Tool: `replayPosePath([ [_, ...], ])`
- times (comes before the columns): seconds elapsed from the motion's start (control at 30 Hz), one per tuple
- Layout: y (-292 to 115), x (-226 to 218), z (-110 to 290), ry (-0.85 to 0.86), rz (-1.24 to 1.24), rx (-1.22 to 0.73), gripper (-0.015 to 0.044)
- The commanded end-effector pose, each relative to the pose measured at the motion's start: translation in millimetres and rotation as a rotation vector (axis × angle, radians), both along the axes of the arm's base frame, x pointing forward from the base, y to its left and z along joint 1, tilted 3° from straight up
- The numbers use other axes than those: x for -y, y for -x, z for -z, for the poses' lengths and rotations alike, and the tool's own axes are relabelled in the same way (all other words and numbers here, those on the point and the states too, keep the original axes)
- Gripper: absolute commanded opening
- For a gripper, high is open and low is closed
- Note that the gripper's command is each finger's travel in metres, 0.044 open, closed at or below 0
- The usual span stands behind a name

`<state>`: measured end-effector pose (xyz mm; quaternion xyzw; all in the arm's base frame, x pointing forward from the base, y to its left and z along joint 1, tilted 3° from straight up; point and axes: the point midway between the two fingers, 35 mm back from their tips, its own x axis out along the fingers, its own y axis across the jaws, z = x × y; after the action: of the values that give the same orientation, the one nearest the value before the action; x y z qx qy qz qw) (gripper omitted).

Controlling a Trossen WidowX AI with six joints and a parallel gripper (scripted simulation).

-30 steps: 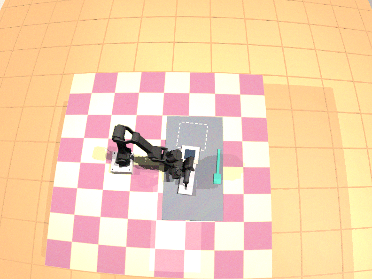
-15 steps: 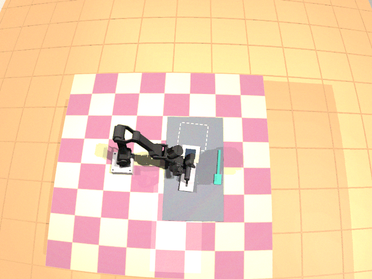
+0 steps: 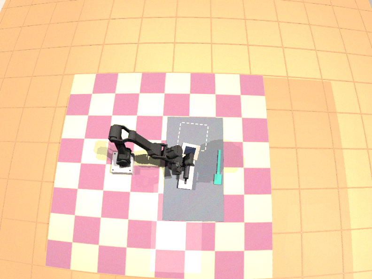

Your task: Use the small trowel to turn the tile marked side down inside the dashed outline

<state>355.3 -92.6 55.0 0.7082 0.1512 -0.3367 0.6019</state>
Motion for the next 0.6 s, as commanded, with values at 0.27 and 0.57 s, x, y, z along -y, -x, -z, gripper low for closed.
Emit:
replayPosePath([
  [0.27,-12,-18,-37,-0.001,0.001,0.039,0.0000],
  [0.57,-18,-39,-48,-0.002,0.001,0.040,0.0000],
])
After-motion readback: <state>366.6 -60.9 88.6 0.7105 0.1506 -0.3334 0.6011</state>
